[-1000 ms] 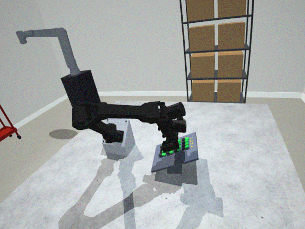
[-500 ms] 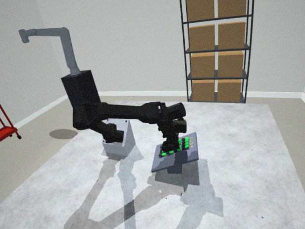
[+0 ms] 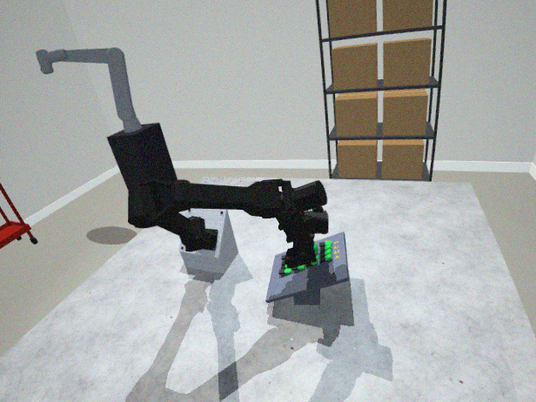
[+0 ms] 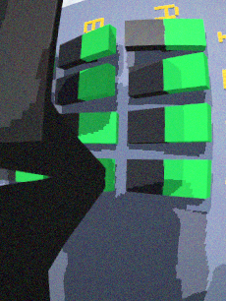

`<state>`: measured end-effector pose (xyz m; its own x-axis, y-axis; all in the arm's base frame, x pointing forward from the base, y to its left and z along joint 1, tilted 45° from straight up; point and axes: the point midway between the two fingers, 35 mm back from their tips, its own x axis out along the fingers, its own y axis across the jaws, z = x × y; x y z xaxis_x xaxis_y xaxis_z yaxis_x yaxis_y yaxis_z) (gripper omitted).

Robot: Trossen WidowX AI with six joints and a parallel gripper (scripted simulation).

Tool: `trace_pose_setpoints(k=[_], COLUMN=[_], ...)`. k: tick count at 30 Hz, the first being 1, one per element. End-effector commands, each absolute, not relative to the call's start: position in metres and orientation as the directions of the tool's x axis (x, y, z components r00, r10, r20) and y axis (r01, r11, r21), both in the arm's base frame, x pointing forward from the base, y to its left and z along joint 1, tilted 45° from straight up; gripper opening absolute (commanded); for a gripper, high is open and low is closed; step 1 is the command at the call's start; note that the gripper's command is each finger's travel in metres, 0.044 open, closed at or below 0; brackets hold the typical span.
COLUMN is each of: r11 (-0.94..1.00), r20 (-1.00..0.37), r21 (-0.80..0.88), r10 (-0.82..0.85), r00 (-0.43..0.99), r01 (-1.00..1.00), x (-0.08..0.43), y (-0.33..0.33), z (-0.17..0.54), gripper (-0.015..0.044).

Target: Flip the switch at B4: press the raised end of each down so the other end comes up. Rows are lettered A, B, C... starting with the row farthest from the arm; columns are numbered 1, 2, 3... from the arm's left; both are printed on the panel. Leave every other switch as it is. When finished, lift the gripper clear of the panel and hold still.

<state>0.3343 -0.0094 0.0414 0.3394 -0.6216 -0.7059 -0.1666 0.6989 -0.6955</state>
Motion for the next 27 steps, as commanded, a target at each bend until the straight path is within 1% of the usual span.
trace_pose_setpoints(k=[1,14,19,24,27], r11=[0.699,0.699,0.701,0.701,0.702], r20=[-0.709,-0.706,-0.708,-0.708,-0.709], r21=[-0.694,-0.695,-0.692,-0.691,-0.690], r10=[-0.620,-0.621,-0.610,-0.609,-0.608], r00=[0.336,0.339,0.357,0.358,0.357], r01=[-0.172,-0.167,-0.174,-0.174,-0.175], x=[0.334,0.334,0.311,0.308,0.283], y=[-0.010,-0.009,0.028,0.030,0.041], z=[0.040,0.042,0.082,0.083,0.067], gripper=[0.0000,0.0000,0.0000,0.0000,0.0000])
